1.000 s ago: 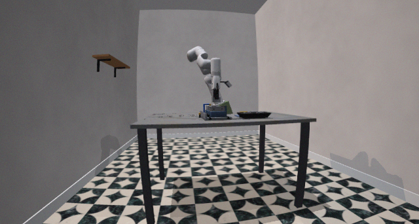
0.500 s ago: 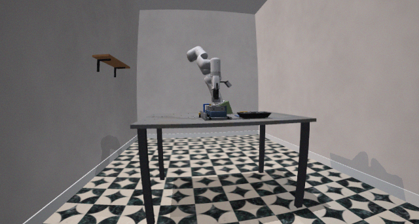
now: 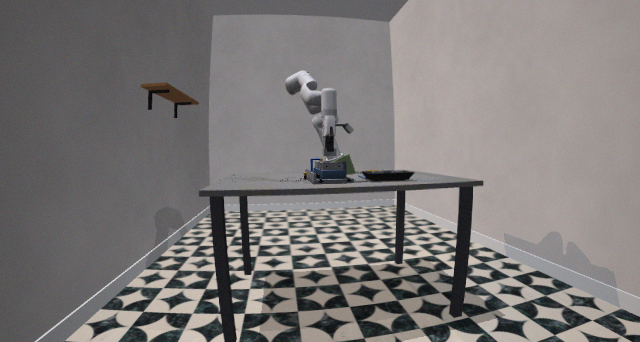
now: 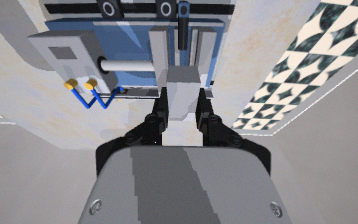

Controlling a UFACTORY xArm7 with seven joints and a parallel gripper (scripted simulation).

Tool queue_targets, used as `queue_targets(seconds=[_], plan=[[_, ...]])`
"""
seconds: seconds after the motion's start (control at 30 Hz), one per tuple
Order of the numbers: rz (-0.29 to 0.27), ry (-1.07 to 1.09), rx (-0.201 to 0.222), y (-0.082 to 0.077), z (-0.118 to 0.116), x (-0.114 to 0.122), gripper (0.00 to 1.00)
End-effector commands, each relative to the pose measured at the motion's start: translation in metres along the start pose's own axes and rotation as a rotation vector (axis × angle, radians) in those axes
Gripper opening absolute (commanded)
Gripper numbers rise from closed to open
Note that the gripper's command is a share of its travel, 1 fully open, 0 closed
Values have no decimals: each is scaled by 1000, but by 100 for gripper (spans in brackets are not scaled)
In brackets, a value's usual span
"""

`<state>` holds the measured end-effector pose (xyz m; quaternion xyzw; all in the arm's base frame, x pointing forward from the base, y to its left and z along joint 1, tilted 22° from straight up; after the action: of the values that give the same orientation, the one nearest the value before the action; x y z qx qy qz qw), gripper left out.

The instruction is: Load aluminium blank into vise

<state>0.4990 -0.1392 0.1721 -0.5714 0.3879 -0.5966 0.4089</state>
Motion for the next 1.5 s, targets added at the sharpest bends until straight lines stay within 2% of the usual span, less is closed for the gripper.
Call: queue_targets(seconds=[0.0, 0.77, 1.47], plan=[[-1, 0, 5, -2, 2, 0, 0], [-1, -1, 5, -1, 2, 0, 0], [-1, -2, 5, 11, 2, -1, 0]])
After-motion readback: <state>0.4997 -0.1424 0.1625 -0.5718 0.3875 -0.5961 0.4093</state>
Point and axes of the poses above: the point where the finger pads meet when closed, its own y axis out along the fingers, its own z axis across the jaws, x = y × z, the point moved 2 cm from there along -y, back along the fingers, and after that the axes turned 4 degrees about -y, right-handed, at the moved point
